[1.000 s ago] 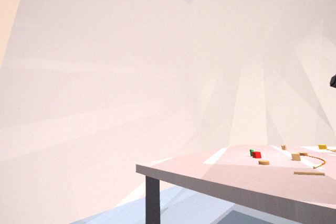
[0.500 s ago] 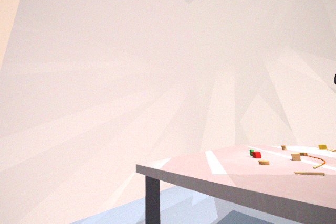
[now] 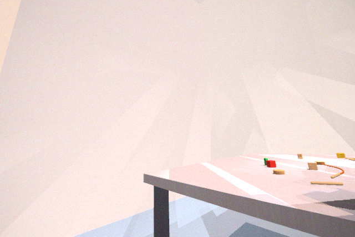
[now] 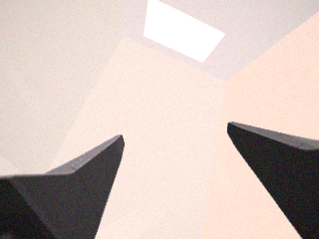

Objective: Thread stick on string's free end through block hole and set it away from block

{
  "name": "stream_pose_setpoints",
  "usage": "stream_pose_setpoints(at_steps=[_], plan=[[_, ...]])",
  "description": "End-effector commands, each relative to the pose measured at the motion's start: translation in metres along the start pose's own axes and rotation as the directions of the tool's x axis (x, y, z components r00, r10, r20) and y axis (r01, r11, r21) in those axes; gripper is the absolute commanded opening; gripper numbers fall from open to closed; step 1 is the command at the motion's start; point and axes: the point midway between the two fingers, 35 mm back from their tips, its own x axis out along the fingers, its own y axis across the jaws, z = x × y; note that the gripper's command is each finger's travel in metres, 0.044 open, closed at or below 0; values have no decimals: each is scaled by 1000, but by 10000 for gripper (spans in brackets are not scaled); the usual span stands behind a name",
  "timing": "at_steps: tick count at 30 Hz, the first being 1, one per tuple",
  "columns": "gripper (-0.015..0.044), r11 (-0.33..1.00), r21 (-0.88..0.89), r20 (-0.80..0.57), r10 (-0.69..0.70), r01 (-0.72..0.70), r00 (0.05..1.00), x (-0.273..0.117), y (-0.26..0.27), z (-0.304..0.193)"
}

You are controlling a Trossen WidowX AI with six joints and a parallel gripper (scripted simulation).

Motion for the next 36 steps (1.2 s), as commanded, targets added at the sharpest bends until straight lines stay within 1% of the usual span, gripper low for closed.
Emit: stream_pose_setpoints(at_steps=[1, 4, 7, 11, 14, 17, 18, 22, 26, 33, 36], plan=[[440, 978, -65, -4, -201, 201, 979, -20, -67, -9], [440, 932, -118, -8, -345, 342, 938, -42, -114, -13], [440, 865, -176, -12, -480, 470, 877, -69, -157, -17], [440, 748, -259, -12, -635, 611, 773, -112, -206, -20], [440, 652, -317, -15, -730, 689, 683, -145, -237, -23], [440, 581, -353, -23, -789, 733, 614, -170, -257, -26], [440, 543, -372, -30, -817, 753, 575, -184, -267, -28], [440, 385, -449, -64, -914, 806, 401, -244, -304, -39], [440, 237, -527, -105, -971, 816, 215, -309, -330, -51], [440, 57, -603, -196, -978, 796, -78, -422, -351, -76], [440, 10, -630, -232, -957, 776, -175, -462, -351, -86]])
